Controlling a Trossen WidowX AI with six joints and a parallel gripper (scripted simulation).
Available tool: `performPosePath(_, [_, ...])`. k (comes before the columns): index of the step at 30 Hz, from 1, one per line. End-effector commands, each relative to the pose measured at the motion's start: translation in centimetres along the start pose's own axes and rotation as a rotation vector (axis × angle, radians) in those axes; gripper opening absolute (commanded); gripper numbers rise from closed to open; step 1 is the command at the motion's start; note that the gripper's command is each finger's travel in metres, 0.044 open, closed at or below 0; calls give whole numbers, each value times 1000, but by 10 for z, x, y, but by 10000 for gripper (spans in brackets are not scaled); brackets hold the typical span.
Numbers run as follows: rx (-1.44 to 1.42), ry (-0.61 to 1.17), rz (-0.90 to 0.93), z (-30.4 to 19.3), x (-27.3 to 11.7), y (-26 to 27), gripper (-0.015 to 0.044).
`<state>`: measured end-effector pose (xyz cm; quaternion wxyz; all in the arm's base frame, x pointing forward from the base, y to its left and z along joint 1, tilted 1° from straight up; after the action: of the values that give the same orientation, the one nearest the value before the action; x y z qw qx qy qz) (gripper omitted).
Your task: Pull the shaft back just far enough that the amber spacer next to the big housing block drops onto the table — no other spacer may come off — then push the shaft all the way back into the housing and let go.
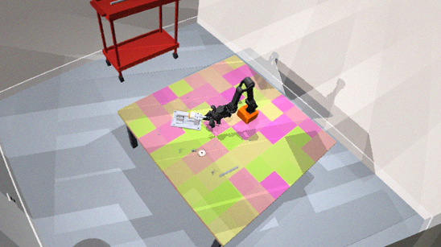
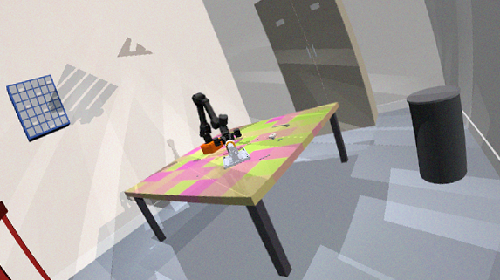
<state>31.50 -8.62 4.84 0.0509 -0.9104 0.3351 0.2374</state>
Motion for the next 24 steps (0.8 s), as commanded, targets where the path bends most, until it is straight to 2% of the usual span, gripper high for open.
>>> performPosePath(1, [5, -1, 1, 1, -1, 0, 0])
performPosePath(24, [5, -1, 1, 2, -3, 0, 0])
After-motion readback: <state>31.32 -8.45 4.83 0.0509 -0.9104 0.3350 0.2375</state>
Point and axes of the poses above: the point midway between the two fingers, 35 mm back from their tips, its own x axis out along the fingers, its own y axis across the jaws, z = x × y, the point moved 6 cm from there along -x, back along the fingers, and after that the axes turned 5 degrees about -x, right-handed, at the moved point
